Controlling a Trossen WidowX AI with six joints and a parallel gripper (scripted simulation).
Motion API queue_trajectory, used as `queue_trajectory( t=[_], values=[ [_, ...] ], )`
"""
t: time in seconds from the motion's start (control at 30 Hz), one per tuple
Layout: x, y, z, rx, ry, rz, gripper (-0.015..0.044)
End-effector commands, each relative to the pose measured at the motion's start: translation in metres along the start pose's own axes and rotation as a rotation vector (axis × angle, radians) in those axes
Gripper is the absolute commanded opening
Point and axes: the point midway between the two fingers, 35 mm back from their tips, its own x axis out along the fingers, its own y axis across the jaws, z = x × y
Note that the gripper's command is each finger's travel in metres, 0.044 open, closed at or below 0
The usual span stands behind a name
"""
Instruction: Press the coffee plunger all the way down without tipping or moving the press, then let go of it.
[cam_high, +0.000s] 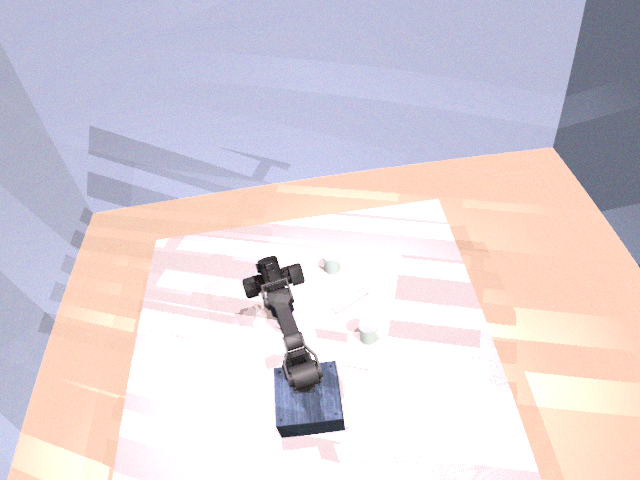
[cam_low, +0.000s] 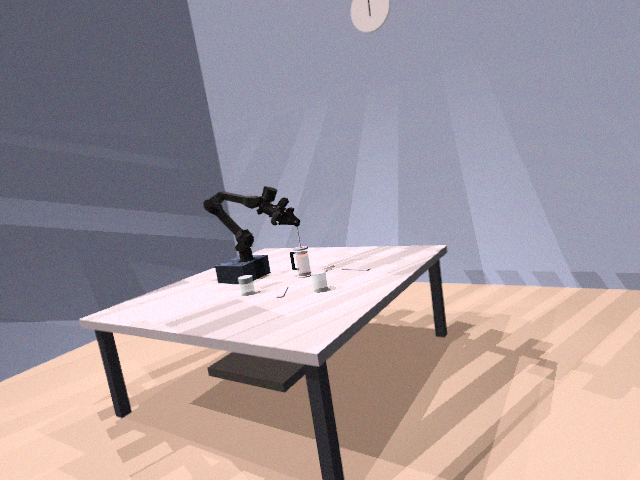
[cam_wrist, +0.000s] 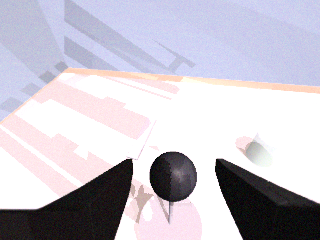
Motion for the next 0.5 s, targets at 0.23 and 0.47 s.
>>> queue_trajectory(
  t=[0.23, 0.47],
  values=[
    [0.0007, 0.0006, -0.0004, 0.001, 0.001, 0.005, 0.0126],
    [0.0019, 0.0006, -0.0015, 0.001, 0.001, 0.005, 0.0126]
  ],
)
